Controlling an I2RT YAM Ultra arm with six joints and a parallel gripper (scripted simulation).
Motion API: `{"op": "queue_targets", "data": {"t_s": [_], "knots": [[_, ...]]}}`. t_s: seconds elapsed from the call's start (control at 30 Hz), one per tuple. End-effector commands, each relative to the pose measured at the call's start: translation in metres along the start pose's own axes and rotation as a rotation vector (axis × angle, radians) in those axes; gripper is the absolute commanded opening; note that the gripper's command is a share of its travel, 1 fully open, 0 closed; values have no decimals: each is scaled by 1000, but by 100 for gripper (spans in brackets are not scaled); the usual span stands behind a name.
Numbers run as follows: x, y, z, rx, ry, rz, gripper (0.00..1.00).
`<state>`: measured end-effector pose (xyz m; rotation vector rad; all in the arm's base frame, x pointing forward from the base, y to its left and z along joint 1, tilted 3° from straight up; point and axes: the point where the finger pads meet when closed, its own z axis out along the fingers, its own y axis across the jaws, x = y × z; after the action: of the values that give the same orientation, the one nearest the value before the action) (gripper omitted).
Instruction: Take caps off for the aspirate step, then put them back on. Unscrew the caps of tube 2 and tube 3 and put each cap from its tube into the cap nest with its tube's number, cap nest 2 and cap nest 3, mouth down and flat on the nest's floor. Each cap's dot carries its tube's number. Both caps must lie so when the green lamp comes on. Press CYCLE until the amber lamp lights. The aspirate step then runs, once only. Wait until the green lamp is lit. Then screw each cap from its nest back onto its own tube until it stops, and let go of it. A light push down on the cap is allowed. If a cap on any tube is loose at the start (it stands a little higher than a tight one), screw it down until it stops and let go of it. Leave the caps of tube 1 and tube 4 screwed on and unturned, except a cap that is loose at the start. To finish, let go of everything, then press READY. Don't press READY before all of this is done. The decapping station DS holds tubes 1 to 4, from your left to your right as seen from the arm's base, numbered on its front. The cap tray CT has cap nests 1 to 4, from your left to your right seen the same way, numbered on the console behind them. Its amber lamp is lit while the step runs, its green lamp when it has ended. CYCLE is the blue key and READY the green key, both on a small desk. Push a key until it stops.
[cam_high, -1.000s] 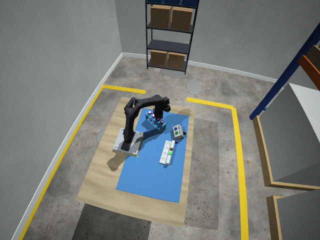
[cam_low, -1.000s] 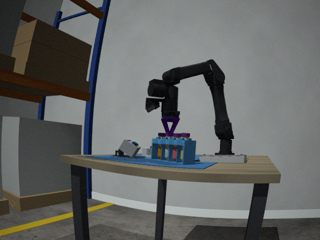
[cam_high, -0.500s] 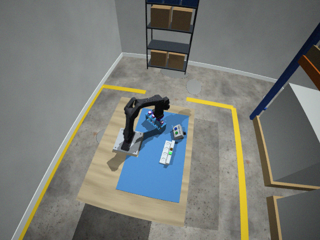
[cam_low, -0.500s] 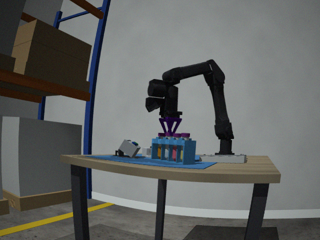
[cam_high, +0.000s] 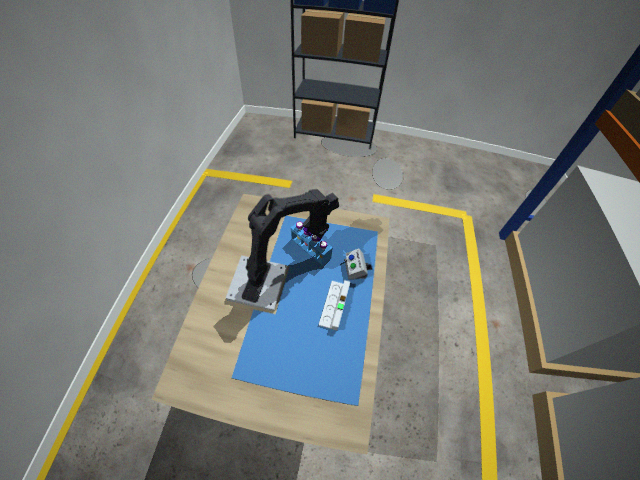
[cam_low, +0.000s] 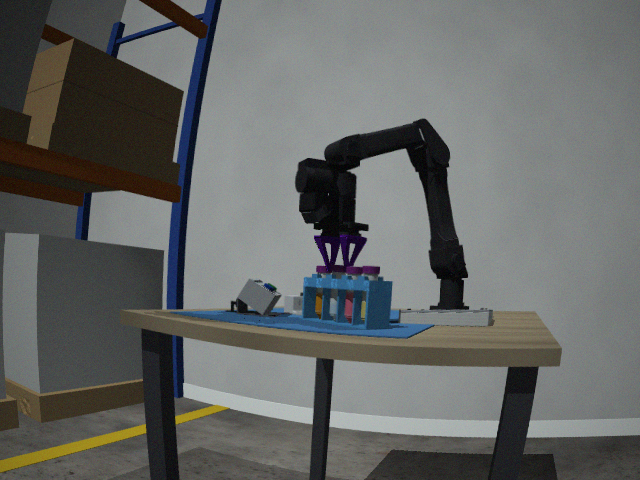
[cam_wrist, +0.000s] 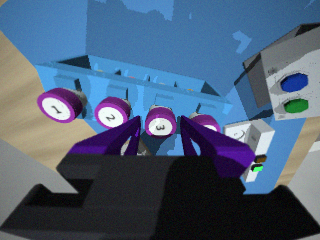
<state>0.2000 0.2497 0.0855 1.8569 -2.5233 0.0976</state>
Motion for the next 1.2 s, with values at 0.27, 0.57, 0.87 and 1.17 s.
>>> {"op": "queue_targets", "data": {"t_s": [0.27, 0.57, 0.87, 1.17], "knots": [[-2, -1, -5, 6, -16, -49, 0], [-2, -1, -5, 5, -16, 18, 0], [-2, -1, -4, 3, -17, 285, 0], [-2, -1, -4, 1, -17, 551, 0]]}}
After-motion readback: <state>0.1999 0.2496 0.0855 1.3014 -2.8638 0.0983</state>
